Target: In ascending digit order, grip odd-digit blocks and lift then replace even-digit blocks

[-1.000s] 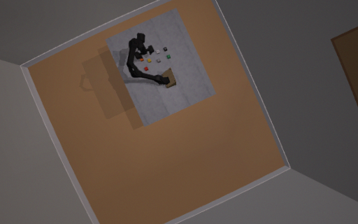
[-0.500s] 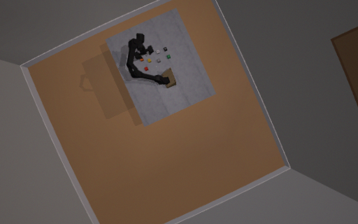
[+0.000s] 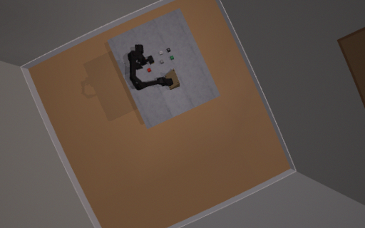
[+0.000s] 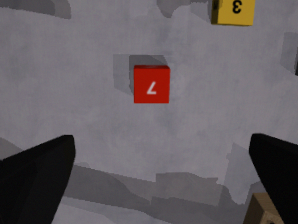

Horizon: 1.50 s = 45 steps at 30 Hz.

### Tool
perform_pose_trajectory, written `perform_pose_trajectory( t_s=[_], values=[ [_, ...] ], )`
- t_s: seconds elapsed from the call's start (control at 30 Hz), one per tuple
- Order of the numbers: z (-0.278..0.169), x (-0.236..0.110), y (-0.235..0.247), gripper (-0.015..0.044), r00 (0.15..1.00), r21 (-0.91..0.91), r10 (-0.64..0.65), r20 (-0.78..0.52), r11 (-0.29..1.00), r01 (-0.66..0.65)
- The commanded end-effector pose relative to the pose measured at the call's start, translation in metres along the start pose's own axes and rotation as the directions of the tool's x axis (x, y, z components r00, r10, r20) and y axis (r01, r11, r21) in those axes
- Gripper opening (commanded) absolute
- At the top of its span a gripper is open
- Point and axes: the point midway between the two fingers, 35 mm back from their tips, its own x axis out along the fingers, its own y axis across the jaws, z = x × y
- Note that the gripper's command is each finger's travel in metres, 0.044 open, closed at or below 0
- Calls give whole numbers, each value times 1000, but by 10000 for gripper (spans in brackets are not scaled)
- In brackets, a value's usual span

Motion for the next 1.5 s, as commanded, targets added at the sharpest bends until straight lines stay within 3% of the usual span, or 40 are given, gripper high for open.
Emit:
perform_pose_trajectory(
  t_s=[0.0, 0.5, 0.93, 1.47],
  values=[
    [-4, 1, 2, 400, 1000, 9, 5, -2, 1000, -5],
    [-2, 1, 2, 400, 1000, 9, 5, -2, 1000, -5],
    [127, 0, -1, 400, 1000, 4, 5, 3, 1000, -5],
    [128, 0, -1, 400, 1000, 4, 5, 3, 1000, -5]
  ],
)
